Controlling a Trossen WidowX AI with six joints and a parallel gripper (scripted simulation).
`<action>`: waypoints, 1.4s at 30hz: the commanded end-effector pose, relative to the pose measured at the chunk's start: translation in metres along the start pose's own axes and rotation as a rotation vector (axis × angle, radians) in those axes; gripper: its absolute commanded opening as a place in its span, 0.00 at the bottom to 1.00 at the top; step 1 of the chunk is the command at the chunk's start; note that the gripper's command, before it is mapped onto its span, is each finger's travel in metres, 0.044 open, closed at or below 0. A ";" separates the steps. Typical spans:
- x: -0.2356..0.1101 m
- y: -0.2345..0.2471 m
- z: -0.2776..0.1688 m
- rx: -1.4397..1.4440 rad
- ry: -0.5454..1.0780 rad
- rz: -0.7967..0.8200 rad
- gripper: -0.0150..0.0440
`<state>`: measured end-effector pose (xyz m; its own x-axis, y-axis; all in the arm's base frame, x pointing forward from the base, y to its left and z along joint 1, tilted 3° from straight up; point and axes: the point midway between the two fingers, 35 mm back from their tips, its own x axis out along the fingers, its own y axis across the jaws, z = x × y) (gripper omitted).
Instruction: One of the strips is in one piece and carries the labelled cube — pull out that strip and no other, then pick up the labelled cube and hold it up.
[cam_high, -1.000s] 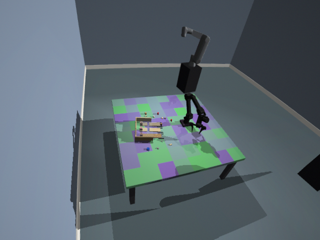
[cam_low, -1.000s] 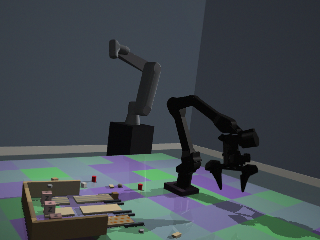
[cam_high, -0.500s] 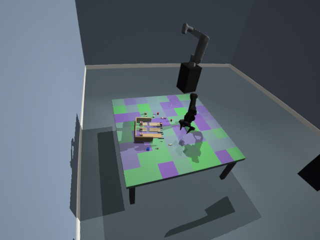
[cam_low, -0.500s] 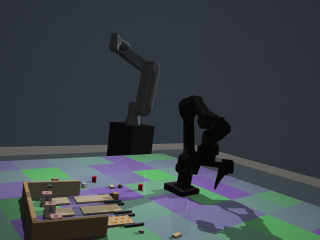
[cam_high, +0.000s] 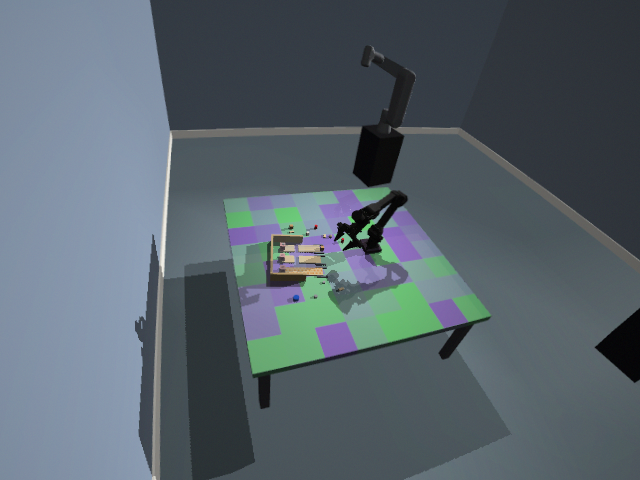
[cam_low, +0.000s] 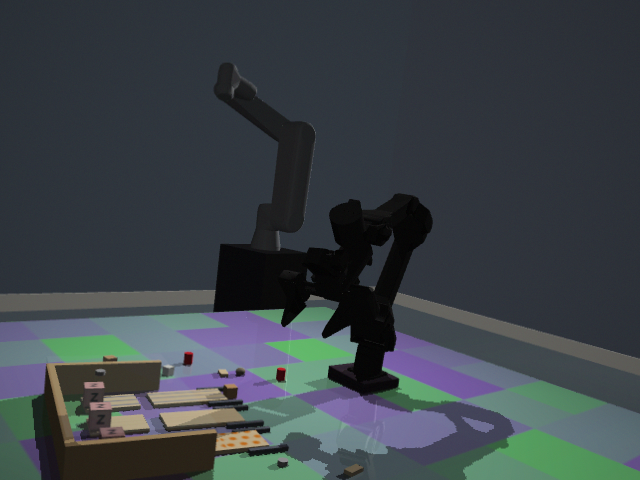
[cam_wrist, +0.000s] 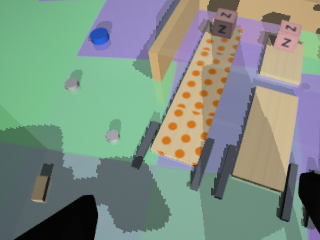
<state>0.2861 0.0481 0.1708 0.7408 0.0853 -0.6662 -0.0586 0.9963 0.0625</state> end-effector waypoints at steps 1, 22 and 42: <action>-0.007 -0.052 0.020 0.027 -0.082 -0.090 0.93; -0.008 -0.091 0.038 0.101 -0.086 -0.149 0.80; 0.125 -0.022 0.054 0.400 0.664 -0.147 0.25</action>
<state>0.4030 0.0174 0.1480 0.2952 0.0665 -0.9531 0.2947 0.9426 0.1570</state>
